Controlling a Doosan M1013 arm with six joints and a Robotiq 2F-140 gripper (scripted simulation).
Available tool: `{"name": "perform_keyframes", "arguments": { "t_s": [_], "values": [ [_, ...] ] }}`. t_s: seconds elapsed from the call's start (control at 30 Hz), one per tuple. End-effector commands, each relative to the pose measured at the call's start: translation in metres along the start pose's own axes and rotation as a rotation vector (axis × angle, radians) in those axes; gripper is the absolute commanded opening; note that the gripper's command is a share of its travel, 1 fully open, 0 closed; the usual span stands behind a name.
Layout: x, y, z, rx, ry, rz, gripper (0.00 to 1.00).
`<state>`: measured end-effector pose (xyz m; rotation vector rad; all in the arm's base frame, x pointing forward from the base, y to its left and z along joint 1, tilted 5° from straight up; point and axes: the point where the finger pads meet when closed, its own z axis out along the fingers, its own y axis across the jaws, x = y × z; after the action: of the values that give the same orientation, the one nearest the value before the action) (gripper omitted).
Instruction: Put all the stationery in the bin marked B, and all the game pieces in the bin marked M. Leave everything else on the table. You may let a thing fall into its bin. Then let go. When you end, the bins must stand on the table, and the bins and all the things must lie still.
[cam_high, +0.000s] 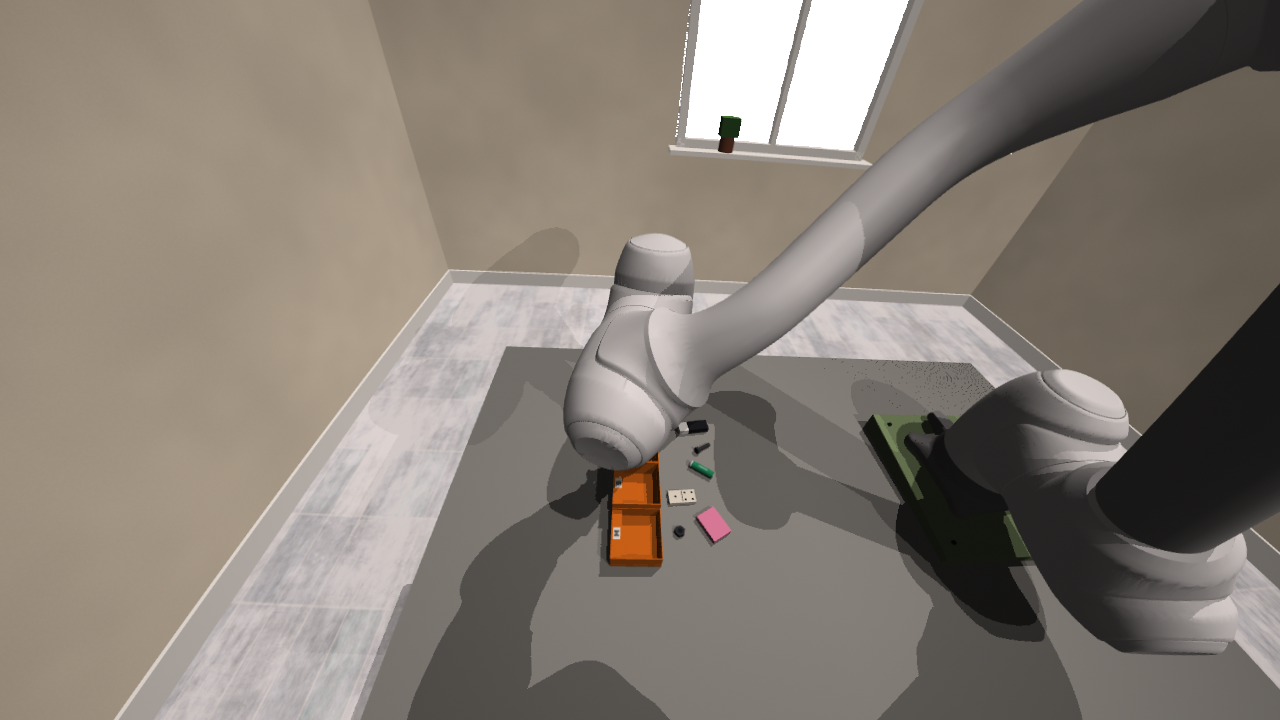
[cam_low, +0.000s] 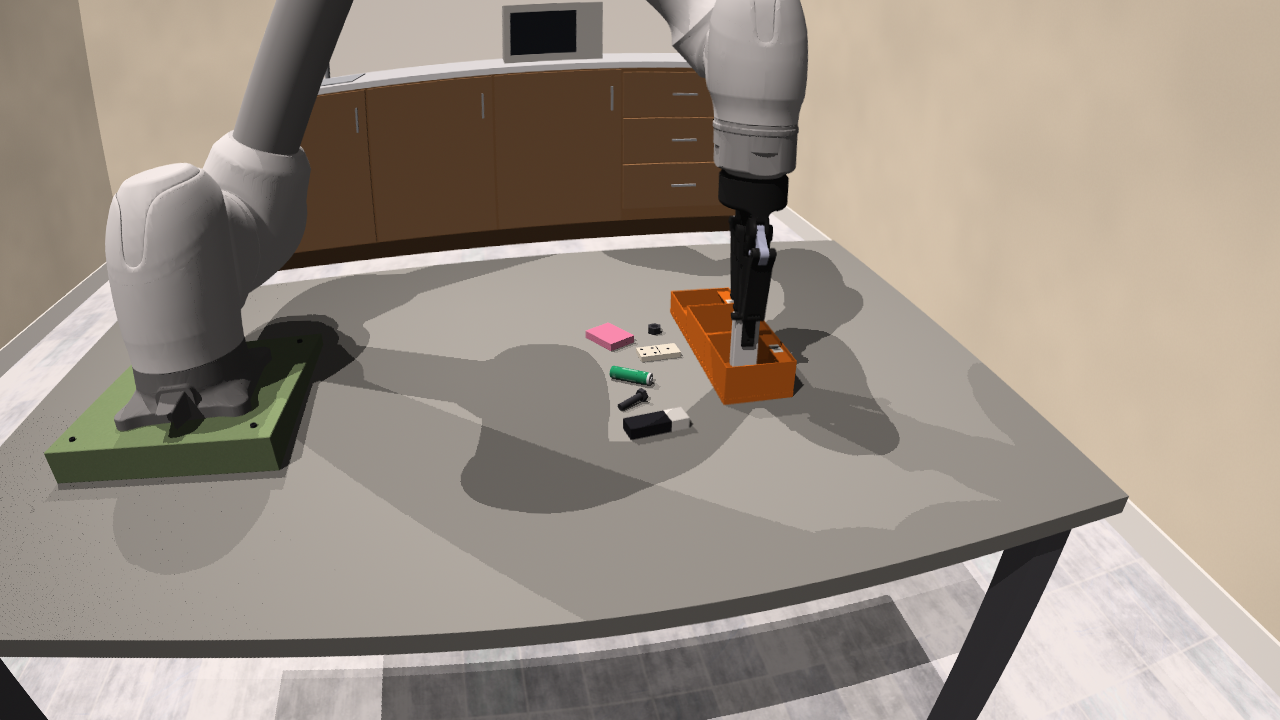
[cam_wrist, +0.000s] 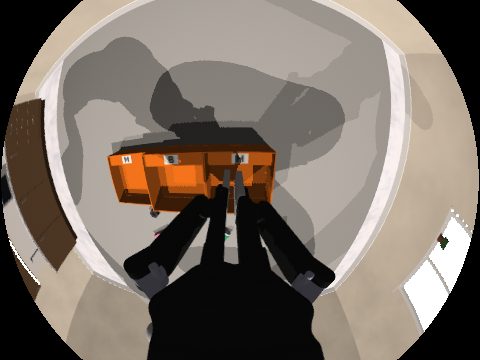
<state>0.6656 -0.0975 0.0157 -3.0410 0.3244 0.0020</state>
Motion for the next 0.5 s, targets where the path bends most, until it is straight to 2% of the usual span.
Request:
{"name": "perform_keyframes", "arguments": {
  "t_s": [0.0,0.47],
  "values": [
    [0.0,0.0,-0.0001,0.0,0.0,0.0,0.05],
    [0.0,0.0,-0.0055,0.0,0.0,0.0,0.05]
  ]
}}
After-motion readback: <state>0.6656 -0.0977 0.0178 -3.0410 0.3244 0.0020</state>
